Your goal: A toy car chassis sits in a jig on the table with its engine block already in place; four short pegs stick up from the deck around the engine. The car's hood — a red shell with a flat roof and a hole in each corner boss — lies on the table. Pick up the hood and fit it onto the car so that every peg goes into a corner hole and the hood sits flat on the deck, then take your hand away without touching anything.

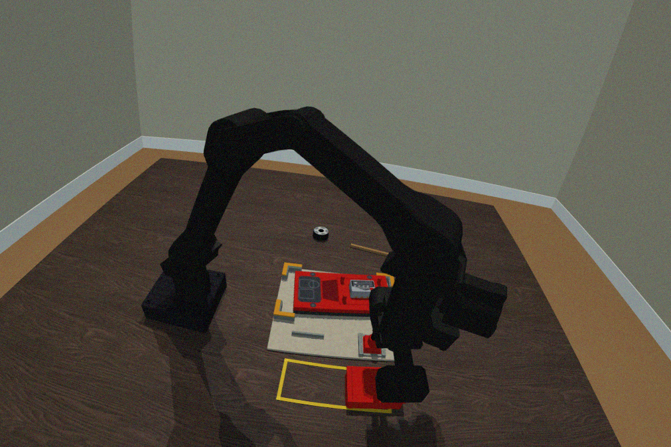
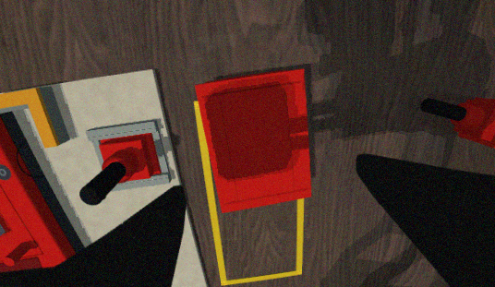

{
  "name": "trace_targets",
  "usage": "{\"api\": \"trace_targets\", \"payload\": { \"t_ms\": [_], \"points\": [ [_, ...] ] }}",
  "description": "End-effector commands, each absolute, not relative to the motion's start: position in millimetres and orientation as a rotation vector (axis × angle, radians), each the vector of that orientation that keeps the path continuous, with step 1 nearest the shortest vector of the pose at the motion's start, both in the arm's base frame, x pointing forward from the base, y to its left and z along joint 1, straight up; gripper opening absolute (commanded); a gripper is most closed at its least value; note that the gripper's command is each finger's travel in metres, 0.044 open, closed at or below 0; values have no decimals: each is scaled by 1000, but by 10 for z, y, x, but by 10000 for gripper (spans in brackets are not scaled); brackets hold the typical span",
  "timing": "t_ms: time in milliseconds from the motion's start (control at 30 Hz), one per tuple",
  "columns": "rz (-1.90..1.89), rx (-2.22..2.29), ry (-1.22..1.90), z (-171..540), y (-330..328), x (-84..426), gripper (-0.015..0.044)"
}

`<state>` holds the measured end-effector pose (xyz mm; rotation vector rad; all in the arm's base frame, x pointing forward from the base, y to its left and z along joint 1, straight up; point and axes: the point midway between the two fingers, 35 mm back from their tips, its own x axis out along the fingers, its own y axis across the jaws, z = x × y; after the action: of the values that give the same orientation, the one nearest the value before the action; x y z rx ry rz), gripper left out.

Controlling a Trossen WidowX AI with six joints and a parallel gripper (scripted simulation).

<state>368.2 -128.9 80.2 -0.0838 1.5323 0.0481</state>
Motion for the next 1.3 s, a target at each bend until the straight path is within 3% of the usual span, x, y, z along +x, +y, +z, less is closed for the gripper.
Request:
{"api": "trace_targets", "payload": {
  "t_ms": [0, 1267],
  "points": [
    [54, -85, 1531, 761, -1287, 3687, 440],
    [54, -85, 1531, 463, -1298, 3697, 440]
  ]
}}
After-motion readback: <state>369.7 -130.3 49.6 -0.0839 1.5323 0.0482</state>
